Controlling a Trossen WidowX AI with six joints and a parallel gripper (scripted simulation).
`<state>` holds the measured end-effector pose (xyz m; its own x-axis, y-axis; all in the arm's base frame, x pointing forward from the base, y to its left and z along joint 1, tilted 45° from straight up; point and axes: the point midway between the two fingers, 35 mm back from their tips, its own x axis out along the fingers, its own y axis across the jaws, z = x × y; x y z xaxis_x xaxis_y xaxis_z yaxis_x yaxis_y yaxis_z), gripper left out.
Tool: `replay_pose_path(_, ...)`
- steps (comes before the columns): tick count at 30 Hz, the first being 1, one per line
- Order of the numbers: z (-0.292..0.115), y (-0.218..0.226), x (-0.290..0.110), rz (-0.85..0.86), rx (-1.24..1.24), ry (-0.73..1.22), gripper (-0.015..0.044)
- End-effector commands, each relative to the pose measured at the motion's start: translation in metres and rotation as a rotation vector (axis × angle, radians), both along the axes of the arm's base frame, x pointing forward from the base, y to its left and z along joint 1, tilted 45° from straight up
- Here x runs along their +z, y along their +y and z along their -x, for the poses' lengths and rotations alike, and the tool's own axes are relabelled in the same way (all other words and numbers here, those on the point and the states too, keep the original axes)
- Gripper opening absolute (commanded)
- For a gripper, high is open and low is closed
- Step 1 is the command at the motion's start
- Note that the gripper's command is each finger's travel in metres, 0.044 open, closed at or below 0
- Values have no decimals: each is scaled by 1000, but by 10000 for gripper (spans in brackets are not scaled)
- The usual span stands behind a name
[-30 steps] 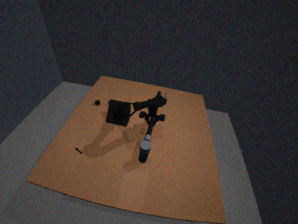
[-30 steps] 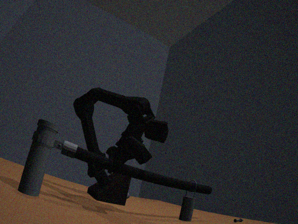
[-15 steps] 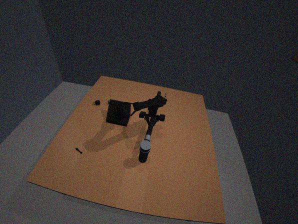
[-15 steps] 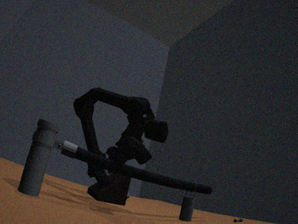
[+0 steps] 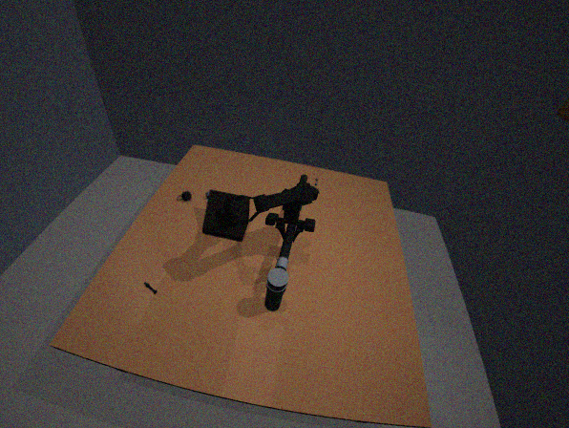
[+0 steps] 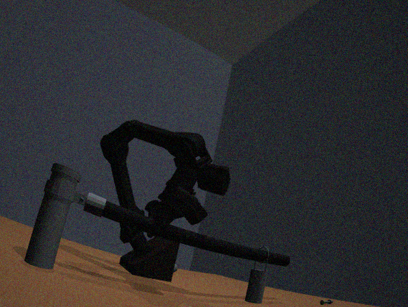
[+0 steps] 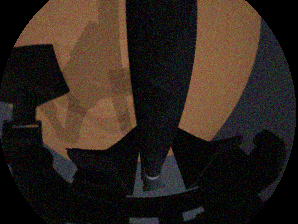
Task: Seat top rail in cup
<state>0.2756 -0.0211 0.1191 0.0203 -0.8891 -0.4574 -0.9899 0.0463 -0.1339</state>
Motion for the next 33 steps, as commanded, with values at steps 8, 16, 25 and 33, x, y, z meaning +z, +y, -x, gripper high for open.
replay_pose_path(8,-2,-1,4,8,10,0,0)
replay_pose_path(16,0,-1,1,0,0,1,0)
replay_pose_path(25,0,-1,2,0,0,1,0)
replay_pose_path(33,1,-3,4,0,0,2,0)
